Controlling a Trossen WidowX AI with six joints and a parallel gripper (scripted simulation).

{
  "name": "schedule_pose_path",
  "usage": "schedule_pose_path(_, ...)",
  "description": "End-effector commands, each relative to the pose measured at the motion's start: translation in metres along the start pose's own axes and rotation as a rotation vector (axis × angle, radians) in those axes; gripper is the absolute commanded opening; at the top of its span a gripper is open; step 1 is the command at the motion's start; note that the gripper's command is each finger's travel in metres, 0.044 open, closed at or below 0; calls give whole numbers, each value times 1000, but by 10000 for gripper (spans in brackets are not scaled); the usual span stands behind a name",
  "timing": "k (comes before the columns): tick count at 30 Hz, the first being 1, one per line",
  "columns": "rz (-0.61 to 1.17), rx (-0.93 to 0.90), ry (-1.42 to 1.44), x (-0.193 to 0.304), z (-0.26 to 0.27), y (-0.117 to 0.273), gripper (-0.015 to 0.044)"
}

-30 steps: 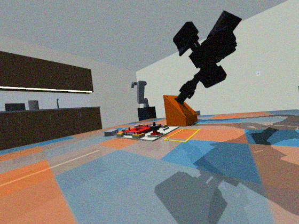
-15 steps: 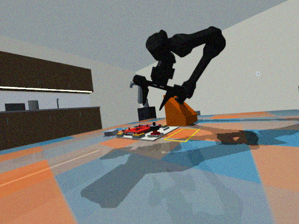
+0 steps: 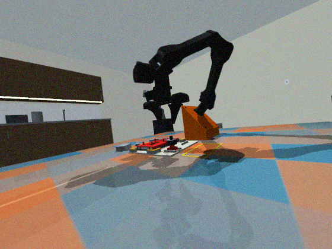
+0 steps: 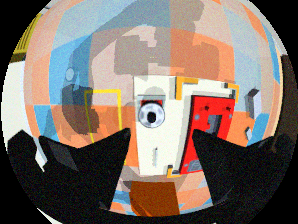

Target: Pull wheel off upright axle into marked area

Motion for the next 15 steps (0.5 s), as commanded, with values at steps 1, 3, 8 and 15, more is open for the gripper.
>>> schedule_pose_path(1, -5, -19, -16, -1, 1, 3, 300)
schedule_pose_path(3, -5, -19, -16, 3, 5, 3, 300)
schedule_pose_path(8, -4, -19, -17, 7, 9, 3, 300)
schedule_pose_path(15, -5, -17, -17, 5, 8, -16, 300)
Point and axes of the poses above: the point midway between the two fingers, 35 mm back from their tips, its own y axis back along the fingers, its own z axis across the jaws, x = y × z, the point moved 7 cm from there along y, back along the fingers
